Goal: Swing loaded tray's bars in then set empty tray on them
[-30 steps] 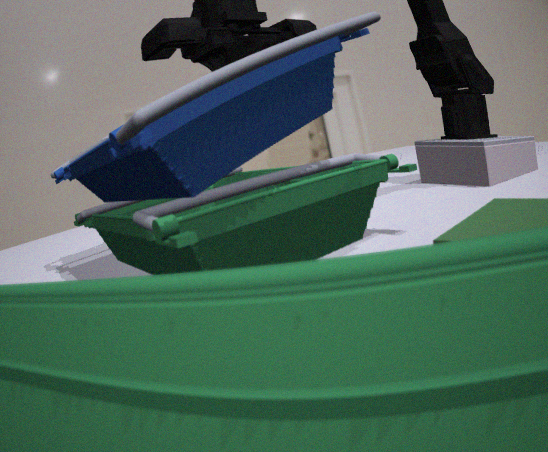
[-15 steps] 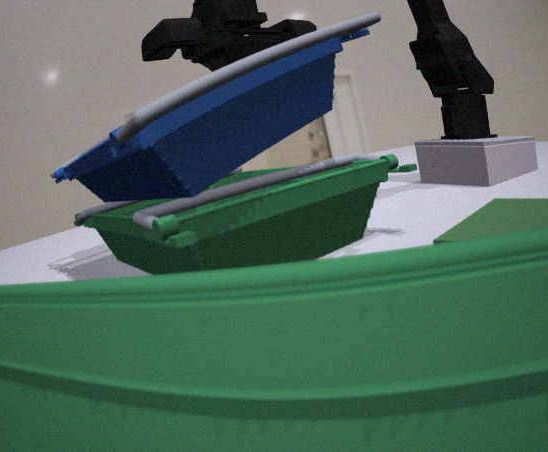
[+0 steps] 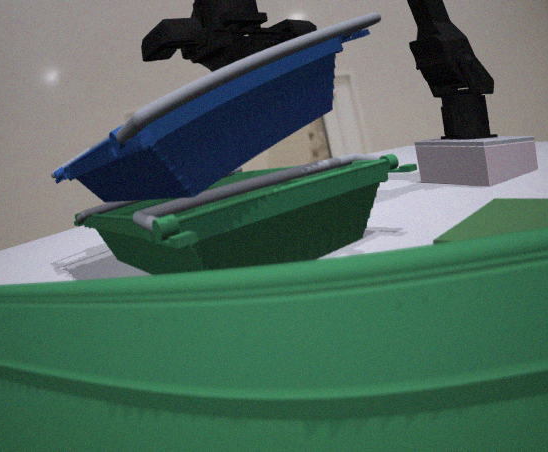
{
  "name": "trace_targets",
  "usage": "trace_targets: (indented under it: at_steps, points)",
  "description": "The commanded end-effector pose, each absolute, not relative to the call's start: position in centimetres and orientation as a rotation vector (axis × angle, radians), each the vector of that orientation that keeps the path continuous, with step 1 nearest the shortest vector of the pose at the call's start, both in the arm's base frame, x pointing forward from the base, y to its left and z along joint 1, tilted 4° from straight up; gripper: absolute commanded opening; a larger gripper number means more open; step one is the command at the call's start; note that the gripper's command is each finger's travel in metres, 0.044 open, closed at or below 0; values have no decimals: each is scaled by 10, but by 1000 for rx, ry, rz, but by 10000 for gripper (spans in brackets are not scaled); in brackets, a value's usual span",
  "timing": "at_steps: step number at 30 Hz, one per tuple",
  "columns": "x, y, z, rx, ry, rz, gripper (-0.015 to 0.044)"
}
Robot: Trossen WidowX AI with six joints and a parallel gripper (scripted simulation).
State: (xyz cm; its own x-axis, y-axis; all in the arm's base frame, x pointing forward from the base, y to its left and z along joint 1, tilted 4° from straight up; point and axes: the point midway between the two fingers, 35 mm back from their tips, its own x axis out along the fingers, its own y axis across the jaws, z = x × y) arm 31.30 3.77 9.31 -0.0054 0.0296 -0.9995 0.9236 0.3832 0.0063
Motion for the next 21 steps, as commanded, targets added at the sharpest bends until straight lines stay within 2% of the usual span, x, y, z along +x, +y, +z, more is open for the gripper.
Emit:
trace_targets:
  at_steps: [1,21]
  points:
    - [309,36,88,919,1406,-915,0]
    - [312,37,91,933,1393,-902,0]
